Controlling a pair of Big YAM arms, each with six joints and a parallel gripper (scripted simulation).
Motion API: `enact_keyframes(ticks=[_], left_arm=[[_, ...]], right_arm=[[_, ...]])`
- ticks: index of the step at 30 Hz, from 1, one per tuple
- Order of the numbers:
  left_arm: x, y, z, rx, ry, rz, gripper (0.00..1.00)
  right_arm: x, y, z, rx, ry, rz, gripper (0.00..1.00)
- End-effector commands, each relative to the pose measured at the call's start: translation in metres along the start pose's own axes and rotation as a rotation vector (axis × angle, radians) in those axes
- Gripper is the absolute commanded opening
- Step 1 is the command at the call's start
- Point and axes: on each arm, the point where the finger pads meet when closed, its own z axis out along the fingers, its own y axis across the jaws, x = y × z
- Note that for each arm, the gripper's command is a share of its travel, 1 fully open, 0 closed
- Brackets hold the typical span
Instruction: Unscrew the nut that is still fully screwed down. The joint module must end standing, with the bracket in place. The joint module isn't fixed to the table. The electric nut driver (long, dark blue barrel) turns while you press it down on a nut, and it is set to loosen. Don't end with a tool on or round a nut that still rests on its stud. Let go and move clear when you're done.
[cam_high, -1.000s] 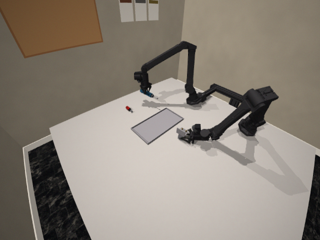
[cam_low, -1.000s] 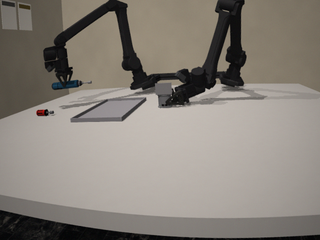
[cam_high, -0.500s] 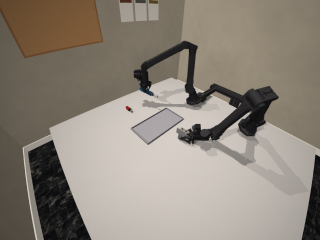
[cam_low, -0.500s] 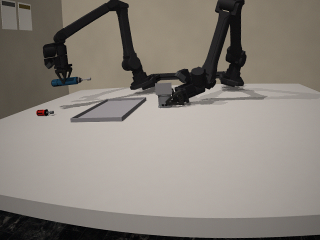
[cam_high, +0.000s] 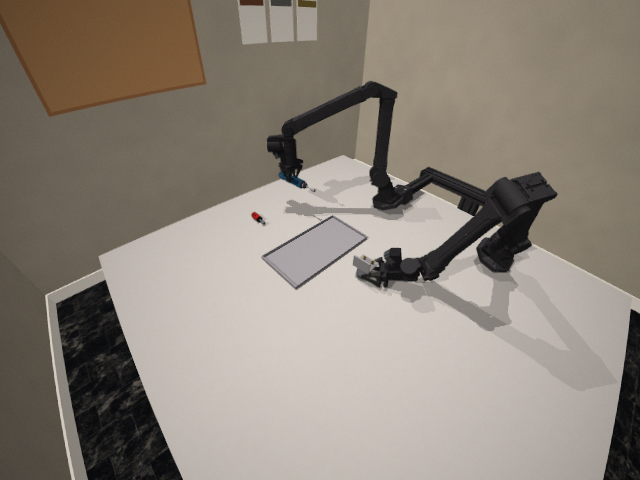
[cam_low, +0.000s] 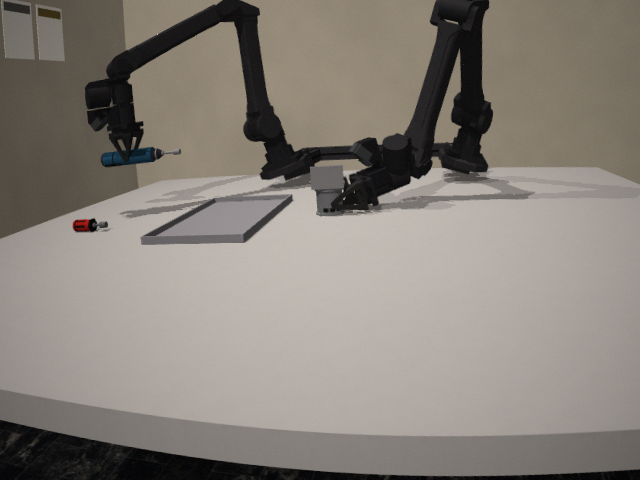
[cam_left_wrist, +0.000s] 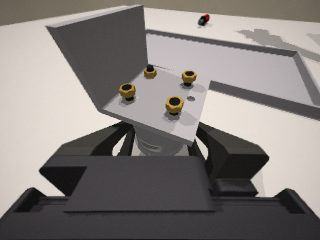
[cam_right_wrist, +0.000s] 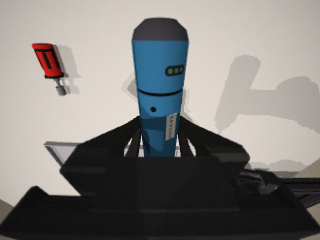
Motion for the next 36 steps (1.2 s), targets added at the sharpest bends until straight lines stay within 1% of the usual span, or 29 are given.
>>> enact_keyframes(ticks=[1, 8, 36], left_arm=[[-0.007, 0.004, 0.004, -0.007, -0.016, 0.009, 0.59], [-0.007, 0.004, 0.004, -0.007, -0.016, 0.009, 0.59], [-0.007, 0.004, 0.004, -0.007, -0.016, 0.009, 0.59]], right_arm=[[-0.018, 0.018, -0.043, -0.061, -0.063, 0.008, 0.42], [-0.018, 0.018, -0.049, -0.061, -0.063, 0.009, 0.42], [-0.022, 0.021, -0.056, -0.070, -0.074, 0.011, 0.42]])
